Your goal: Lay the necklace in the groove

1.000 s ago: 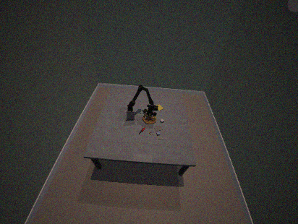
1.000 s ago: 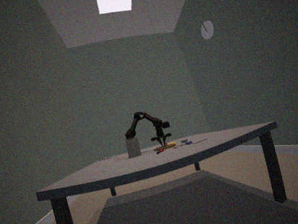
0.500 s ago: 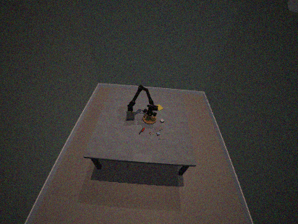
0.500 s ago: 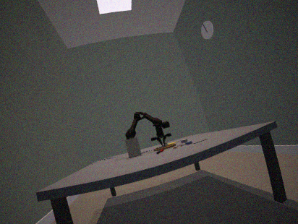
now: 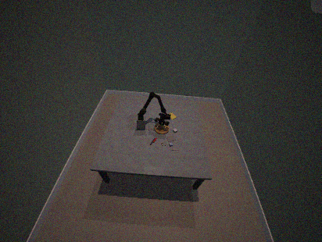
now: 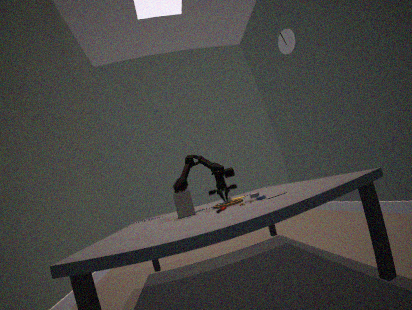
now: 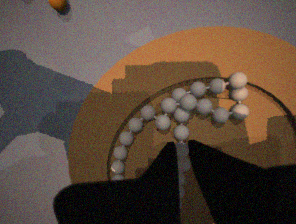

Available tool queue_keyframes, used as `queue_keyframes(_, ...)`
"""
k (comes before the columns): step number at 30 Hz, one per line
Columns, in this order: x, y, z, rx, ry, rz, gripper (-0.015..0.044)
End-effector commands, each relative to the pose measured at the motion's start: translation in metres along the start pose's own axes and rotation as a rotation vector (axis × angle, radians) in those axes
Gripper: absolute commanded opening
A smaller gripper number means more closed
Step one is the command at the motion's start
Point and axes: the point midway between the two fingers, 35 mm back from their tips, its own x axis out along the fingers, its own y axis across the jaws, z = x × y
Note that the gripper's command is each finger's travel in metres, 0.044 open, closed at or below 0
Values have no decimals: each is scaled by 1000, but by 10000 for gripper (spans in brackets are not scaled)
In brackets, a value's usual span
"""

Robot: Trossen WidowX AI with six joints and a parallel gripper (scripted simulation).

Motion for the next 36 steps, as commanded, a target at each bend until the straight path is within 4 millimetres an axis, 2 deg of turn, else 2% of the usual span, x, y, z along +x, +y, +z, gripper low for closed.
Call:
queue_keyframes(1,-5,0,-1,4,-2,2,0)
queue_keyframes(8,-5,-9,0,5,-2,2,0)
queue_keyframes(16,-2,-10,0,5,-2,2,0)
queue_keyframes(32,-5,-10,0,5,-2,2,420)
queue_keyframes(33,-5,-10,1,5,-2,0,440)
queue_keyframes(36,-5,-10,1,5,-2,2,440)
